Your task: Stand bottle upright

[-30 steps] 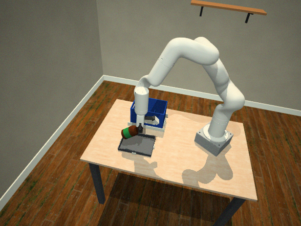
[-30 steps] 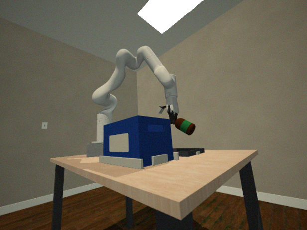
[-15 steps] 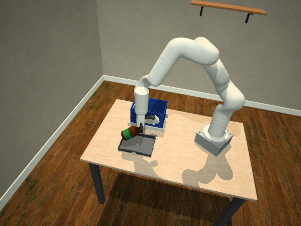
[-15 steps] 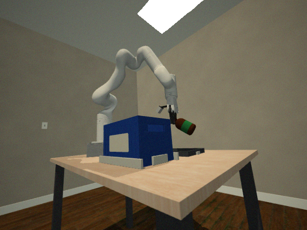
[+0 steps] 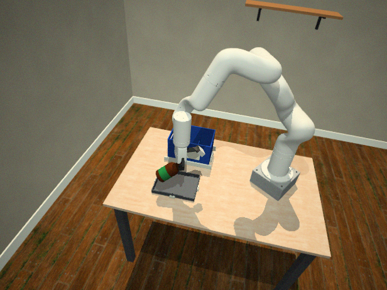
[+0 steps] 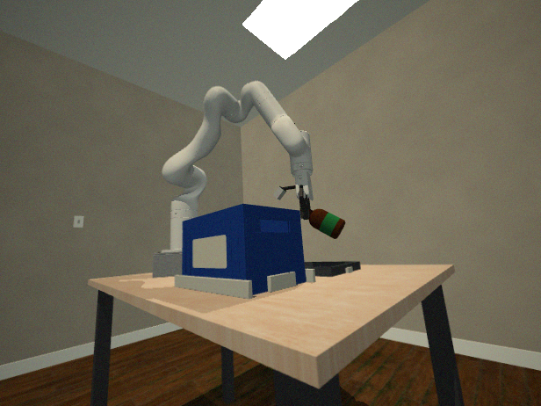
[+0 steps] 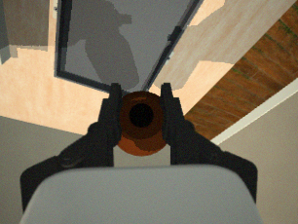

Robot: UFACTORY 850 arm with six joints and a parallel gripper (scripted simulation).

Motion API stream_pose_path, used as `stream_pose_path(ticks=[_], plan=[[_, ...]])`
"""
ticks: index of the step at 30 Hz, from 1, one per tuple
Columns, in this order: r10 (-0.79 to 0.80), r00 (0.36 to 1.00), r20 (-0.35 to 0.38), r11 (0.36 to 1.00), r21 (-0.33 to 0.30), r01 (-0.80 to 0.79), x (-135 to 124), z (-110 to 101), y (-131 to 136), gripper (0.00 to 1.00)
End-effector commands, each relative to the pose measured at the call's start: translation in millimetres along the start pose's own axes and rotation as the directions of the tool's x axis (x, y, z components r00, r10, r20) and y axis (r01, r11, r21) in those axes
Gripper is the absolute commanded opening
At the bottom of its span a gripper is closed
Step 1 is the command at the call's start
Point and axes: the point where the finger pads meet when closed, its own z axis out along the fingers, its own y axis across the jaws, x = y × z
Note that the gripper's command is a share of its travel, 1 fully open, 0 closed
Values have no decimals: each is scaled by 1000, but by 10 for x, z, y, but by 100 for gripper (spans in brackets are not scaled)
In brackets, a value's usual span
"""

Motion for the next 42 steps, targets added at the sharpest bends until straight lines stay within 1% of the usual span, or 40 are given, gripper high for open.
stream_pose_path(ticks=[1, 16, 25, 27, 34, 42], plan=[[-3, 1000, 2, 1000, 0, 3, -10, -10, -1, 0], [-18, 1000, 2, 1000, 0, 18, -10, -10, -1, 0], [-133, 991, 2, 991, 0, 133, -10, -10, -1, 0], [-133, 991, 2, 991, 0, 133, -10, -10, -1, 0], [-231, 973, 2, 973, 0, 231, -10, -10, -1, 0], [-261, 965, 2, 965, 0, 261, -10, -10, -1, 0]])
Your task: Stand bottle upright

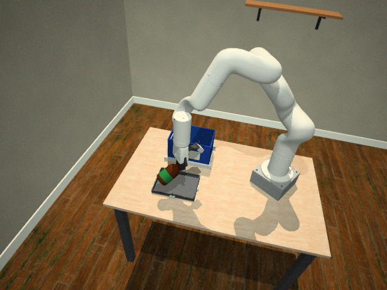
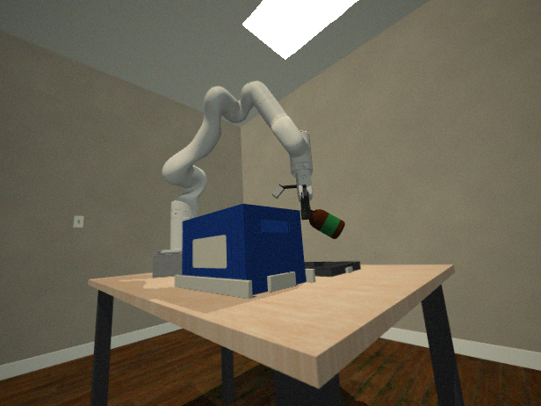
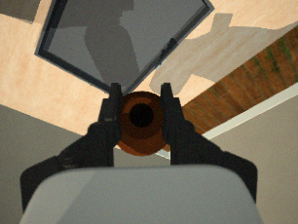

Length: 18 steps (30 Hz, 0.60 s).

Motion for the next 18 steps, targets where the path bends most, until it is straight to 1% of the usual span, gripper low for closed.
stream_pose_path(ticks=[1, 18], plan=[[-6, 1000, 2, 1000, 0, 6, -9, -10, -3, 0], [-21, 1000, 2, 1000, 0, 21, -9, -10, -3, 0]])
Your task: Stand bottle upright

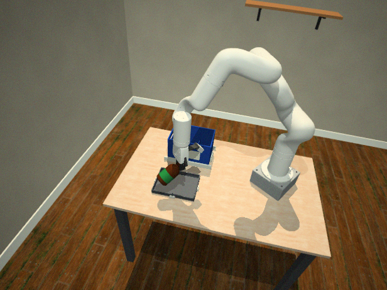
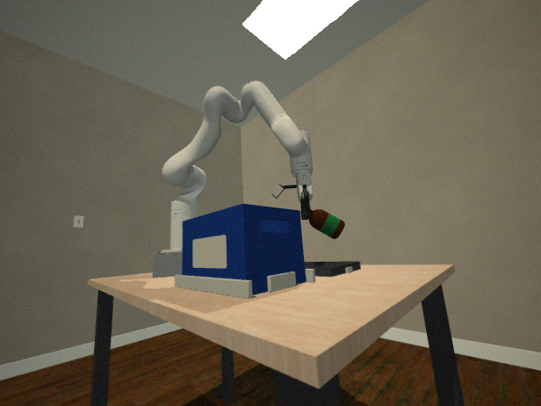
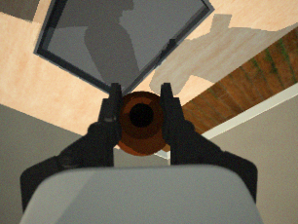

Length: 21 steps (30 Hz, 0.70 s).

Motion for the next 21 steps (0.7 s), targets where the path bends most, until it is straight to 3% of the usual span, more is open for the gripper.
stream_pose_path(ticks=[1, 21], plan=[[-8, 1000, 2, 1000, 1, 8, -9, -10, -3, 0], [-237, 972, 2, 972, 1, 237, -9, -10, -3, 0]])
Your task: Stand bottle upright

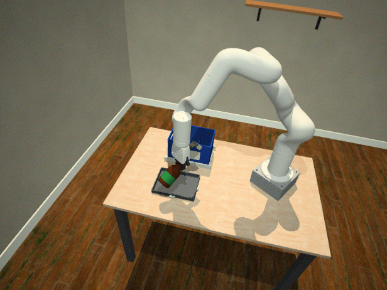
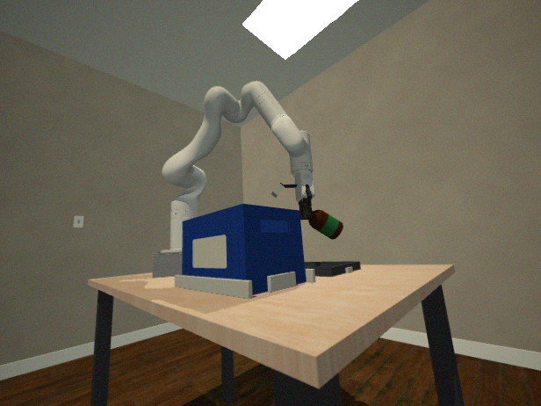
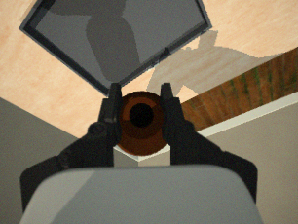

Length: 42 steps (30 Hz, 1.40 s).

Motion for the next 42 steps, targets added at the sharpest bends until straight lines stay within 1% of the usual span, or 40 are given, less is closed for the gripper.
stream_pose_path(ticks=[1, 23, 29, 31, 42], plan=[[-31, 1000, 3, 1000, -1, 31, -8, -10, -5, 0], [-56, 998, 3, 998, -1, 56, -8, -10, -5, 0], [-123, 992, 3, 992, -1, 123, -8, -10, -5, 0], [-123, 992, 3, 992, -1, 123, -8, -10, -5, 0], [-276, 961, 3, 961, 0, 276, -8, -10, -5, 0]])
